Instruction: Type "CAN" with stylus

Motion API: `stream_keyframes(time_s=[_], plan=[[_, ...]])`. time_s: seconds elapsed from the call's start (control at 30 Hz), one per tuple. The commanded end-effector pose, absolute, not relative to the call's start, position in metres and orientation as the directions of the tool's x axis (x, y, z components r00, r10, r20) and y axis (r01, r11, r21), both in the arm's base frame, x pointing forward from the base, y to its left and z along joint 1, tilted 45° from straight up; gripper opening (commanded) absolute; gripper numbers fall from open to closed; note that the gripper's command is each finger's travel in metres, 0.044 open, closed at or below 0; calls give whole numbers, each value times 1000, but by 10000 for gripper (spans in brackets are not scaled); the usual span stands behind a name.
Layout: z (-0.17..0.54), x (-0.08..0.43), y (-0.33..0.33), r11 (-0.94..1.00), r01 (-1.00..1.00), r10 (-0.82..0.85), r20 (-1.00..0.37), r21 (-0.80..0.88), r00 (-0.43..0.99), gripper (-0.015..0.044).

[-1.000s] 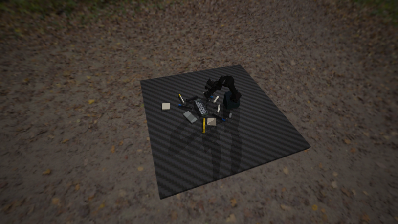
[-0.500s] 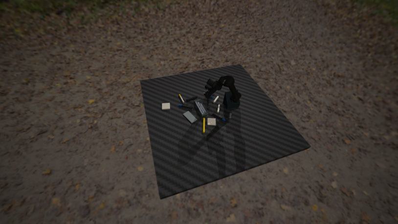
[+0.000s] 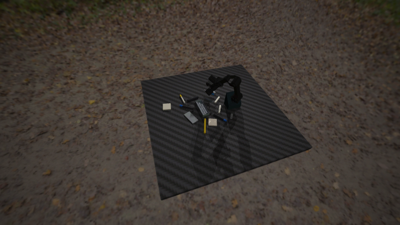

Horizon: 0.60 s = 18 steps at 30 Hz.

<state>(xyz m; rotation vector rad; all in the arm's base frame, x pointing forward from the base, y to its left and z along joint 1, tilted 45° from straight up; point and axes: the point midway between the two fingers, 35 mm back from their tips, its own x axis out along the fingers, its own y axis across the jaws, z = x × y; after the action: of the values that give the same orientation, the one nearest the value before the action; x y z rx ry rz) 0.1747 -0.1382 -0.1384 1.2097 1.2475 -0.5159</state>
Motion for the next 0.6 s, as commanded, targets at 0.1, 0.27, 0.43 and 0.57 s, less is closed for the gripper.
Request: stream_keyframes(time_s=[0.1, 0.27, 0.43, 0.57], plan=[[-137, 175, -139, 354, 844, 296, -904, 403, 308, 0], [-135, 186, -142, 530, 766, 298, -926, 363, 233, 0], [-130, 201, -143, 702, 637, 293, -945, 318, 148, 0], [-125, 215, -142, 812, 510, 282, -956, 284, 82, 0]])
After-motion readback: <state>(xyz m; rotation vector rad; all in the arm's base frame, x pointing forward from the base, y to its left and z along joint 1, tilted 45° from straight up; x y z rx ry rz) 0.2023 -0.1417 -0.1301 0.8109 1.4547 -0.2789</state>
